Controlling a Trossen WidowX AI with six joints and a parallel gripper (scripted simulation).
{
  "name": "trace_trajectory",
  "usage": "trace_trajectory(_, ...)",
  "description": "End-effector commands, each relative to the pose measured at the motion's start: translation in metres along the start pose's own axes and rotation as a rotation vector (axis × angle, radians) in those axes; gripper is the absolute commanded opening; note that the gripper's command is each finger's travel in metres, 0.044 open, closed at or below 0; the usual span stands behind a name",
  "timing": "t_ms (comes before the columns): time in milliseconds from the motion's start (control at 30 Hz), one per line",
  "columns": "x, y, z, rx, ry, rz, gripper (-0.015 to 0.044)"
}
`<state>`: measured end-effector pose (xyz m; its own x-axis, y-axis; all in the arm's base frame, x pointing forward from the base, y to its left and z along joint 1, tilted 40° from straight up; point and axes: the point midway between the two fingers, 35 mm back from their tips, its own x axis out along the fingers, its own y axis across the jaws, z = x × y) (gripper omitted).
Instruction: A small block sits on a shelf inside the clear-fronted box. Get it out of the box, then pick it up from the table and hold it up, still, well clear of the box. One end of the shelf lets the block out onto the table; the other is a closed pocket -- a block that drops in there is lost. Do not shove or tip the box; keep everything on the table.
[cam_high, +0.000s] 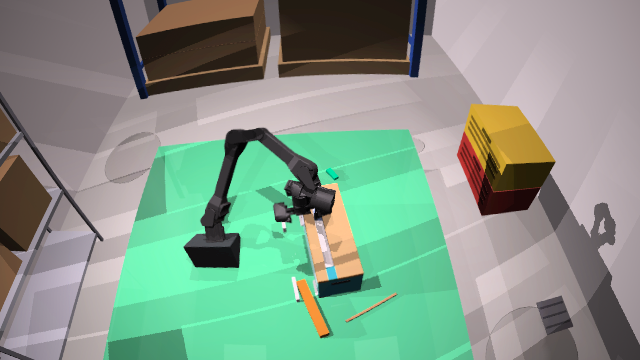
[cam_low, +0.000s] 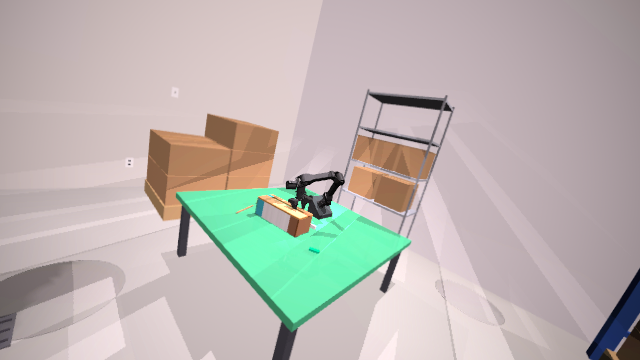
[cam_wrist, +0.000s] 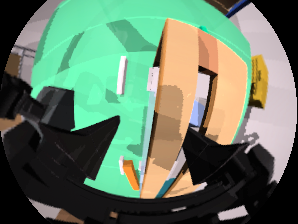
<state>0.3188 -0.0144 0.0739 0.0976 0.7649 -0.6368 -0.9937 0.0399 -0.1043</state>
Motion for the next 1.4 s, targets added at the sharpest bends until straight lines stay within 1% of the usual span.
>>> trace_trajectory(0, 0.009, 0.0, 0.01, -0.016, -0.023, 0.021, 0.04)
trace_trajectory(733, 0.009, 0.0, 0.01, -0.016, -0.023, 0.021, 0.04)
trace_trajectory(1367, 0.016, 0.001, 0.049, -0.016, -0.025, 0.02, 0.04)
